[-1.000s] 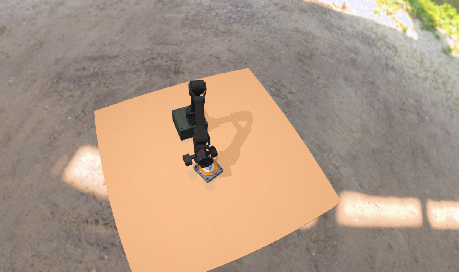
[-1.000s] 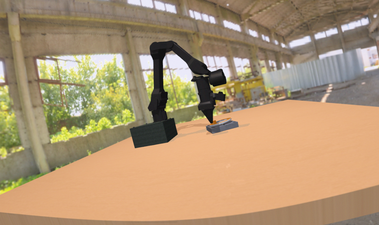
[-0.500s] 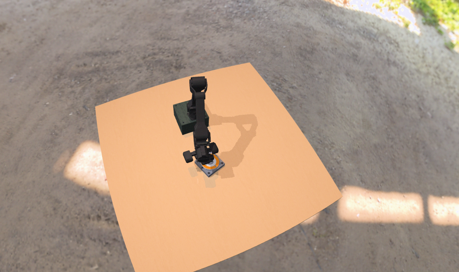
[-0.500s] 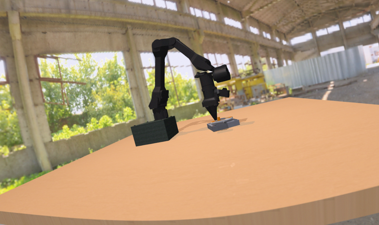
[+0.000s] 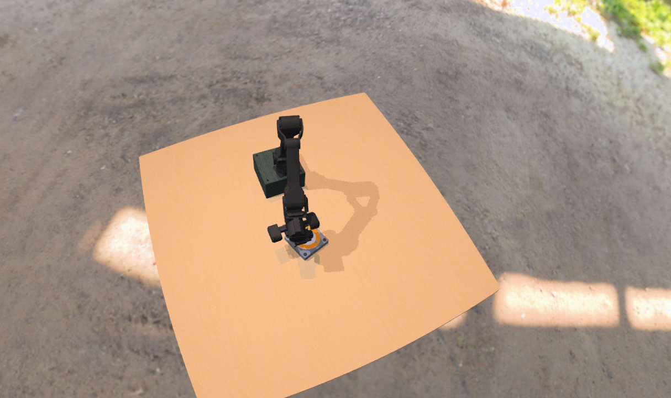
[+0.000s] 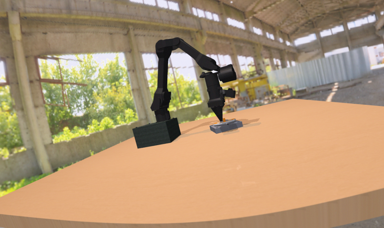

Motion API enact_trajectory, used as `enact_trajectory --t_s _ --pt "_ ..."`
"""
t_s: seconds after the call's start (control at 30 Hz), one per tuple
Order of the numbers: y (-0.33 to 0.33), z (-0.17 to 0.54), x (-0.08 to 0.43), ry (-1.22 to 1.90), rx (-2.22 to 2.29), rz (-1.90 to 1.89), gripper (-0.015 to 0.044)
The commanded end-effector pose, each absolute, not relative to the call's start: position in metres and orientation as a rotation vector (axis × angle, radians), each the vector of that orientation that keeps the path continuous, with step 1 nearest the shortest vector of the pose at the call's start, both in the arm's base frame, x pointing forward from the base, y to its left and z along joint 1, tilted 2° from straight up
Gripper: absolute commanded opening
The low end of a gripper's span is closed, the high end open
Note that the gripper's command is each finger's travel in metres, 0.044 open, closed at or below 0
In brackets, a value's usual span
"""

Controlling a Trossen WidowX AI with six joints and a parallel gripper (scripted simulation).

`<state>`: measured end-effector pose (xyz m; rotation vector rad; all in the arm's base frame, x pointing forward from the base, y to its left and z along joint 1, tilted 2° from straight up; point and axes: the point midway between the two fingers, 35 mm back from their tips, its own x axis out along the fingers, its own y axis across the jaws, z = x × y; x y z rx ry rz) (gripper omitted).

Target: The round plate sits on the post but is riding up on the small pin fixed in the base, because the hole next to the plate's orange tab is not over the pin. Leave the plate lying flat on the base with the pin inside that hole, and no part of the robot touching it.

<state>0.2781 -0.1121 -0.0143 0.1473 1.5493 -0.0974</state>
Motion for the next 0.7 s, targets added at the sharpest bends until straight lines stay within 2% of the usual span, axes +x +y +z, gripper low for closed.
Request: enact_trajectory --t_s 0.0,0.5,0.67 --pt "-0.114 -0.013 0.282 1.545 0.141 -0.097 0.0" --pt "-0.115 -0.014 0.29 1.544 0.141 -0.097 0.0" --pt "-0.115 0.005 0.29 1.544 0.141 -0.097 0.0"
